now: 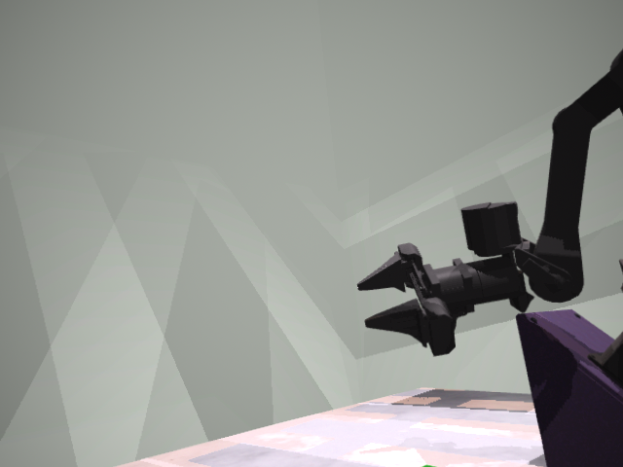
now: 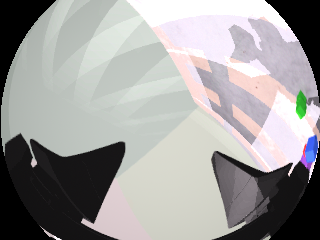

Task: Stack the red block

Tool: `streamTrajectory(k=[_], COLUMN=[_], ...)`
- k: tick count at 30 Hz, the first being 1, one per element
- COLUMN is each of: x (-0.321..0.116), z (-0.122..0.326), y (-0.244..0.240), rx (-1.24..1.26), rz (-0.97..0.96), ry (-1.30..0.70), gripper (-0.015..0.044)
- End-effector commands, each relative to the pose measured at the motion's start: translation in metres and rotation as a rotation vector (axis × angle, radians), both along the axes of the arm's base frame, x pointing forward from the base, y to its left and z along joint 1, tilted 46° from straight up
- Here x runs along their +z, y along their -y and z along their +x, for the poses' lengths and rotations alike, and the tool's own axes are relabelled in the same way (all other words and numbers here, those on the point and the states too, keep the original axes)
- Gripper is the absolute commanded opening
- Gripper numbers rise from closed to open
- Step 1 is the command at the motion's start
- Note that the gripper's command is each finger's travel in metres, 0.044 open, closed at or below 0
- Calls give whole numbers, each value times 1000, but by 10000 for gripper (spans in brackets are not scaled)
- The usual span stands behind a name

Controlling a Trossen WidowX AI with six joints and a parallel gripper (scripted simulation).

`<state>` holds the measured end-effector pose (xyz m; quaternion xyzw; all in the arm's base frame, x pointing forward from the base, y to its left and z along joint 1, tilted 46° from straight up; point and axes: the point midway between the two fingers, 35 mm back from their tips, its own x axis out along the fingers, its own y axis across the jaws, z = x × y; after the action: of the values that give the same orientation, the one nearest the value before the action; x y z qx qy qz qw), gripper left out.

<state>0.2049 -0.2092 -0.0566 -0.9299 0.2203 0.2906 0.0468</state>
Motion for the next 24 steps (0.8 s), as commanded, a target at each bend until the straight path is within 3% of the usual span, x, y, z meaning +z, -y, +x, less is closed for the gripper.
streamTrajectory(k=[1,14,24], x=[-1,-33,-42], z=[1,44,76], y=[0,-28,-62], rx=[7,578,1073], rz=[-3,-242,-448], ry=[-4,-255,-339], gripper=[426,440,440])
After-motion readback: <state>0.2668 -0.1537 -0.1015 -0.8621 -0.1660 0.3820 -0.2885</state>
